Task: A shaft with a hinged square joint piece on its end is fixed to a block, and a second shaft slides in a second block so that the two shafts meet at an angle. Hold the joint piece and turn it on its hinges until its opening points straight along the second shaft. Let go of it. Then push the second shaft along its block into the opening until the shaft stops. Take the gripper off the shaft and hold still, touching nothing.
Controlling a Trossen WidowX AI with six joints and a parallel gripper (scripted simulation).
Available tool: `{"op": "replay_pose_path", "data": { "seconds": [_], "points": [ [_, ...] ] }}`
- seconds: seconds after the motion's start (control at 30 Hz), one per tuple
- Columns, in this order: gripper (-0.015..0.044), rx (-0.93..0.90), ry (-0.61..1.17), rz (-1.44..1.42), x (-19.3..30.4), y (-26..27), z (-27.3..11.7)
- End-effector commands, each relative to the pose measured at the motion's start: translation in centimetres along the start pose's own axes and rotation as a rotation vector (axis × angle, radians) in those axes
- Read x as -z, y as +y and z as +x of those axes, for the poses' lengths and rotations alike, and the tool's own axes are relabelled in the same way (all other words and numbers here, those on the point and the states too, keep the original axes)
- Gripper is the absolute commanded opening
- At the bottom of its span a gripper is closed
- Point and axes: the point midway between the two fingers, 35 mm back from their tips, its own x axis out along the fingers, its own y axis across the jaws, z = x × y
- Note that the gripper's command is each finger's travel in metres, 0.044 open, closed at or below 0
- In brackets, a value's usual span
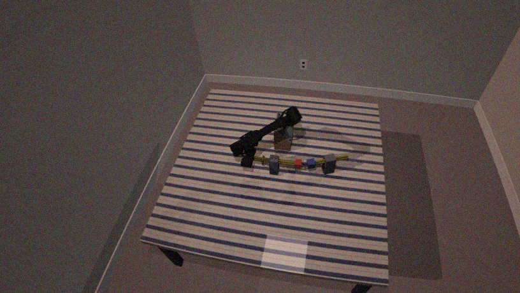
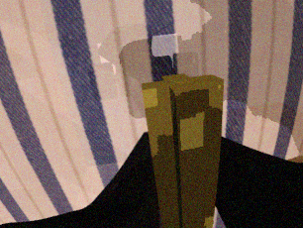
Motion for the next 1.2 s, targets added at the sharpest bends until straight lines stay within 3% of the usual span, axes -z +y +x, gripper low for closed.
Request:
{"op": "replay_pose_path", "data": {
  "seconds": [0.0, 1.07, 1.17],
  "points": [
    [0.0, 0.008, 0.028, 0.003, 1.4, -0.1, 0.2],
    [0.0, 0.016, 0.015, 0.001, 3.4, 0.0, 0.1],
    [0.0067, 0.016, 0.015, 0.001, 3.4, 0.0, 0.1]
  ]
}}
